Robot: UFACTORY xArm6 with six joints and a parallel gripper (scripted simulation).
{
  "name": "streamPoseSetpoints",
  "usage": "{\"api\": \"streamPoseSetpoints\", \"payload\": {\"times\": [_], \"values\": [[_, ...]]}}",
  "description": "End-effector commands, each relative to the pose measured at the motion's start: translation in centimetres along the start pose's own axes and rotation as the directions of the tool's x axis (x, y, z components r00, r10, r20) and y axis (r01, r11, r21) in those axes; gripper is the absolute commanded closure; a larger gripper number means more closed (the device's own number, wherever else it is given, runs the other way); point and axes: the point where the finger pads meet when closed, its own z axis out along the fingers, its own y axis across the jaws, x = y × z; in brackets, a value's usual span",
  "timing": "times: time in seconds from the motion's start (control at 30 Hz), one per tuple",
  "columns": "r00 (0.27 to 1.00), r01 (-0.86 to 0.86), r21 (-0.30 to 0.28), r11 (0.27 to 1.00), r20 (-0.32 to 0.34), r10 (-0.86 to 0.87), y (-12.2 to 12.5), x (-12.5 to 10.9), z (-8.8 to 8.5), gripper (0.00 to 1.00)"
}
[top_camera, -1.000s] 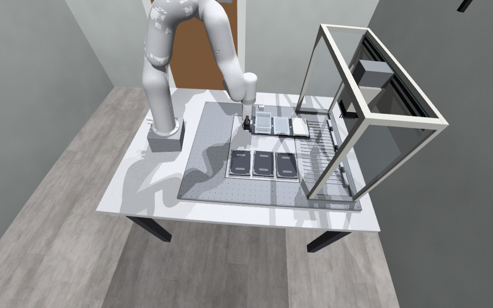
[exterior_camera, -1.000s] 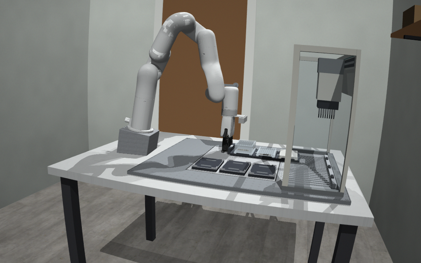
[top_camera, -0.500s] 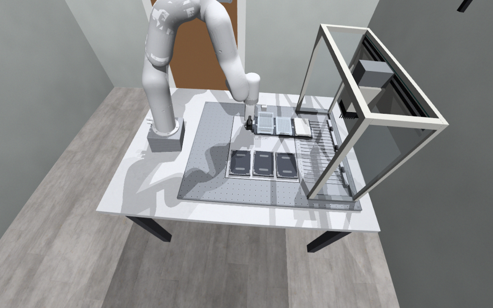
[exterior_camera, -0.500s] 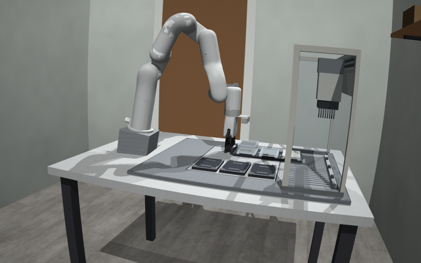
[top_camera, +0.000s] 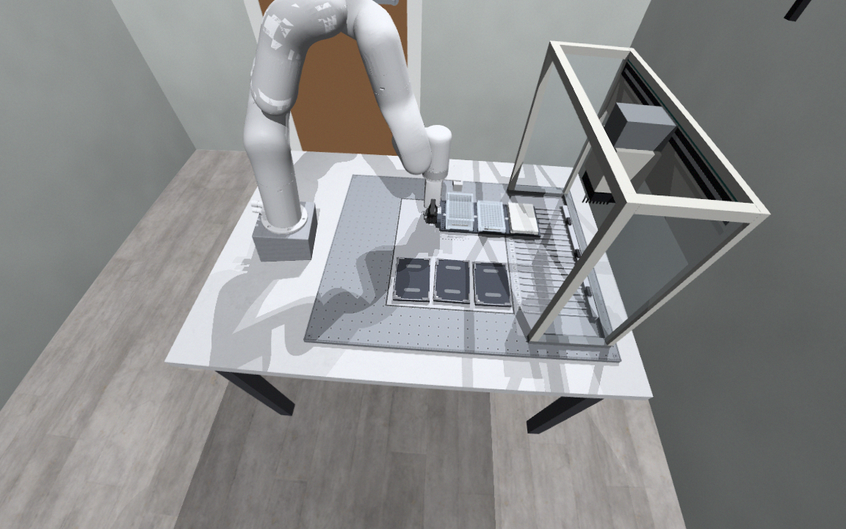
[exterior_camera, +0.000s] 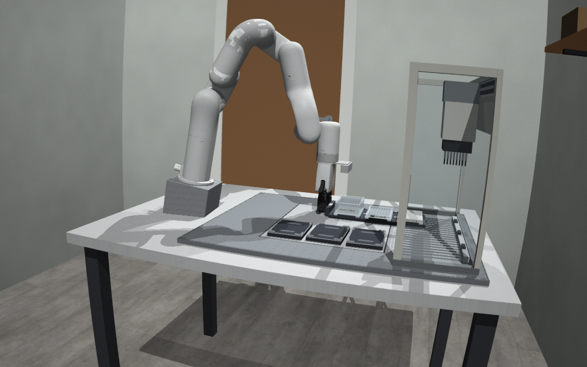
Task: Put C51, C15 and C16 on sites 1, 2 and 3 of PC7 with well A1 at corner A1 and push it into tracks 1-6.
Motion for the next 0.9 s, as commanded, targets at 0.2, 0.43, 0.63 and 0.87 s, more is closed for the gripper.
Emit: {"api": "streamPoseSetpoints", "payload": {"times": [0.2, 0.43, 0.63, 0.87], "values": [[1.000, 0.000, 0.002, 1.000, -0.004, 0.000, 0.0, 1.2, -0.1, 0.18], [1.000, 0.000, 0.002, 1.000, -0.004, 0.000, 0.0, 1.7, -0.1, 0.18], [1.000, 0.000, 0.002, 1.000, -0.004, 0.000, 0.0, 2.3, -0.1, 0.18], [1.000, 0.000, 0.002, 1.000, -0.004, 0.000, 0.0, 3.0, -0.1, 0.18]]}}
